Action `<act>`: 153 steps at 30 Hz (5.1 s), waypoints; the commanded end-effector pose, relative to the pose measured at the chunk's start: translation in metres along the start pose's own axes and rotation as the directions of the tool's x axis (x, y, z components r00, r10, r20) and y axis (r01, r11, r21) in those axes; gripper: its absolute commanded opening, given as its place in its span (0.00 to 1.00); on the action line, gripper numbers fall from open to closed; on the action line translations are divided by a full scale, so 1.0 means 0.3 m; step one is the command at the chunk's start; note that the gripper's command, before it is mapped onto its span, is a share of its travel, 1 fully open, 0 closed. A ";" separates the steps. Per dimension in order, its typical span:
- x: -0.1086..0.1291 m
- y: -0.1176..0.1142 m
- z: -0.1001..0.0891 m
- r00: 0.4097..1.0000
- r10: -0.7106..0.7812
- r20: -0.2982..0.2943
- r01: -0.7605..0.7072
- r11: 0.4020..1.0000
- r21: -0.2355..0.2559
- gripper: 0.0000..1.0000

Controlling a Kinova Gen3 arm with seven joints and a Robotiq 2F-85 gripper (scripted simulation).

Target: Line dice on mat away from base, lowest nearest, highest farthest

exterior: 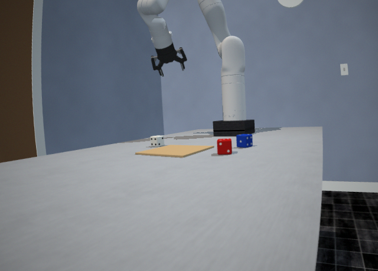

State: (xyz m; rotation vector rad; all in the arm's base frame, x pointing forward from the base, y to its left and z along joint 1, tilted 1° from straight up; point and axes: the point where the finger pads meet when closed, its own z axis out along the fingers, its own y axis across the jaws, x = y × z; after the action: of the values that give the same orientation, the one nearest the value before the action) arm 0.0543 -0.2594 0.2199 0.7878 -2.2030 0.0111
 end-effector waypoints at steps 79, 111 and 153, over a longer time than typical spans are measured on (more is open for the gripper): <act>-1.203 -0.135 -0.641 0.728 -0.265 0.632 0.050 0.940 0.337 1.00; -1.207 -0.134 -0.632 0.729 -0.266 0.631 0.052 0.940 0.336 1.00; -1.435 -0.193 -0.409 0.730 -0.265 0.630 0.052 0.941 0.335 1.00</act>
State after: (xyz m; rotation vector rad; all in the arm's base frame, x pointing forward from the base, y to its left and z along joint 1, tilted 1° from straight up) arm 0.3851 -0.0476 0.0008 1.3097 -2.8448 -0.0331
